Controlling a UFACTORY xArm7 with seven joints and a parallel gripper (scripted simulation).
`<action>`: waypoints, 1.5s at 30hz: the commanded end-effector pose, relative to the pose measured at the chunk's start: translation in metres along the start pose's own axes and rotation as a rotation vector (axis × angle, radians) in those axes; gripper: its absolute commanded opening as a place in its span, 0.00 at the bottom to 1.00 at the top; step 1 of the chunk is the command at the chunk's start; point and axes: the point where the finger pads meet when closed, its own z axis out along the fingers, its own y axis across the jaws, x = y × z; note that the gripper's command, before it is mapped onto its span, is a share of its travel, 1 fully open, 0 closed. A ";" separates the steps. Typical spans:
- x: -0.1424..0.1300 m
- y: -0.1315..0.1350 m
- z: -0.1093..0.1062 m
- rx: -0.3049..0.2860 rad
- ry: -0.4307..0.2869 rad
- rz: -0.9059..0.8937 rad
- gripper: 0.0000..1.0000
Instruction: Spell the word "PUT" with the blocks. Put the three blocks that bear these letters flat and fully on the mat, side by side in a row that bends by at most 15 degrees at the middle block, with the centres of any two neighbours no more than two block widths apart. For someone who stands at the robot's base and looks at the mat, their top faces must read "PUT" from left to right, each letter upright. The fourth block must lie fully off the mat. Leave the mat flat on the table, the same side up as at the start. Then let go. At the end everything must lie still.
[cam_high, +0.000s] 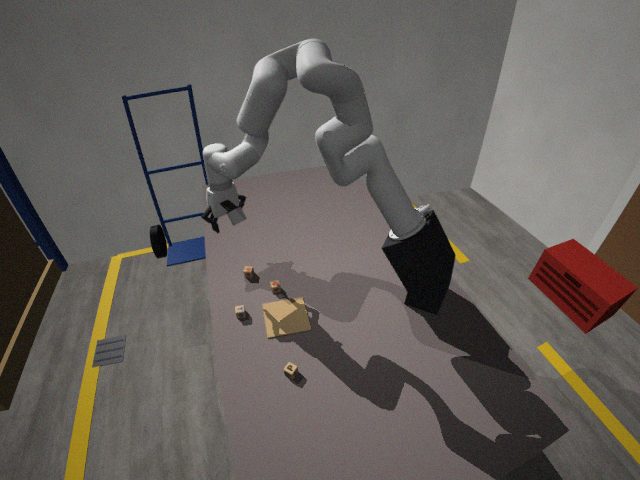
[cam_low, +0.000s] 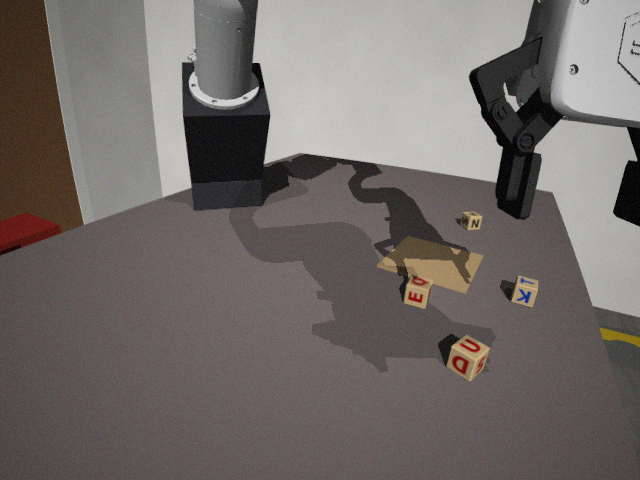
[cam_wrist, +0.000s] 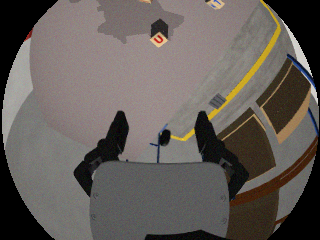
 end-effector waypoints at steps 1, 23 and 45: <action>-0.001 0.000 0.001 -0.009 -0.001 -0.138 1.00; 0.009 -0.004 0.024 -0.013 0.005 -0.845 1.00; 0.036 -0.005 0.057 -0.036 0.018 -1.551 1.00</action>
